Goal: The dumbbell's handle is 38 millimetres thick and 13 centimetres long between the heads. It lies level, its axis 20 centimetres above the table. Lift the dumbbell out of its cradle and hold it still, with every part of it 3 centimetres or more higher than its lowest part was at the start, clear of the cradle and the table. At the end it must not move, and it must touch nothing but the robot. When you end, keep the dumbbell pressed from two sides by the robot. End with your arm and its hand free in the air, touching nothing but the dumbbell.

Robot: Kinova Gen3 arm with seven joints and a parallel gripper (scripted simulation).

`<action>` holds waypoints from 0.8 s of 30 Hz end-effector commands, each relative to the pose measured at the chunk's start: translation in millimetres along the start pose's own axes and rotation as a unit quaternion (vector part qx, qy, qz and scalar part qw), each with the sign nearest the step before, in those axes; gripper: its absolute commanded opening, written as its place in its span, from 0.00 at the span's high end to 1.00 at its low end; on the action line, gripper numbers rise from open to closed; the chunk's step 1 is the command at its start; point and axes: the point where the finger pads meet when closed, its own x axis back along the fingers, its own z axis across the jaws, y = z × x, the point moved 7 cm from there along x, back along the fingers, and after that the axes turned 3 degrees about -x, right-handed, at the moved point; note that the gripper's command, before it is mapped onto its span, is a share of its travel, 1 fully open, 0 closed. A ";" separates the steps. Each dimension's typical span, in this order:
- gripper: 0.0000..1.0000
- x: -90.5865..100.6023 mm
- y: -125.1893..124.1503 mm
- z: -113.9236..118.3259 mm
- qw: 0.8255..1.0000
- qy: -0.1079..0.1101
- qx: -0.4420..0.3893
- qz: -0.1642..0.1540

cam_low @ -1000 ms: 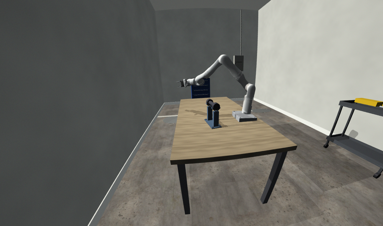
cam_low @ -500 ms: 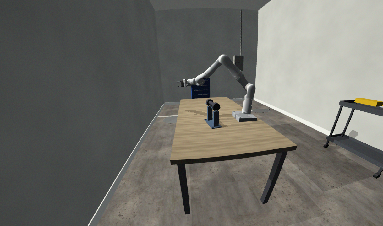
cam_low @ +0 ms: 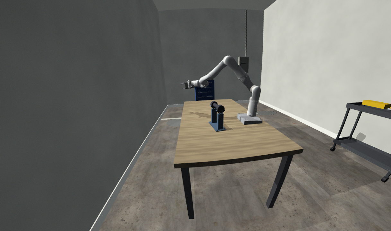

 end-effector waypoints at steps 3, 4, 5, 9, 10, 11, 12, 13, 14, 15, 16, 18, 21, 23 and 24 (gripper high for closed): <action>0.00 5.3 -0.3 7.1 1.000 0.001 -0.027 -0.007; 0.00 6.3 0.5 7.9 0.999 -0.001 -0.034 -0.010; 0.00 7.4 1.3 8.7 0.999 -0.002 -0.043 -0.013; 0.00 13.1 5.6 12.2 0.996 -0.009 -0.084 -0.029; 0.00 14.8 6.9 13.1 0.995 -0.011 -0.096 -0.033; 0.00 16.7 8.3 13.9 0.993 -0.013 -0.109 -0.038; 0.00 18.7 9.7 14.7 0.991 -0.015 -0.122 -0.043; 0.00 20.9 11.2 15.4 0.989 -0.018 -0.136 -0.049; 0.00 23.2 12.7 16.0 0.987 -0.021 -0.151 -0.055; 0.00 25.7 14.4 16.6 0.984 -0.023 -0.166 -0.061; 0.00 28.4 16.1 17.0 0.981 -0.026 -0.181 -0.067; 0.00 28.4 16.1 17.0 0.981 -0.026 -0.181 -0.067; 0.00 37.5 21.4 17.5 0.968 -0.037 -0.231 -0.089; 0.00 44.6 25.0 17.1 0.958 -0.044 -0.265 -0.104; 0.00 48.5 26.8 16.5 0.951 -0.049 -0.283 -0.112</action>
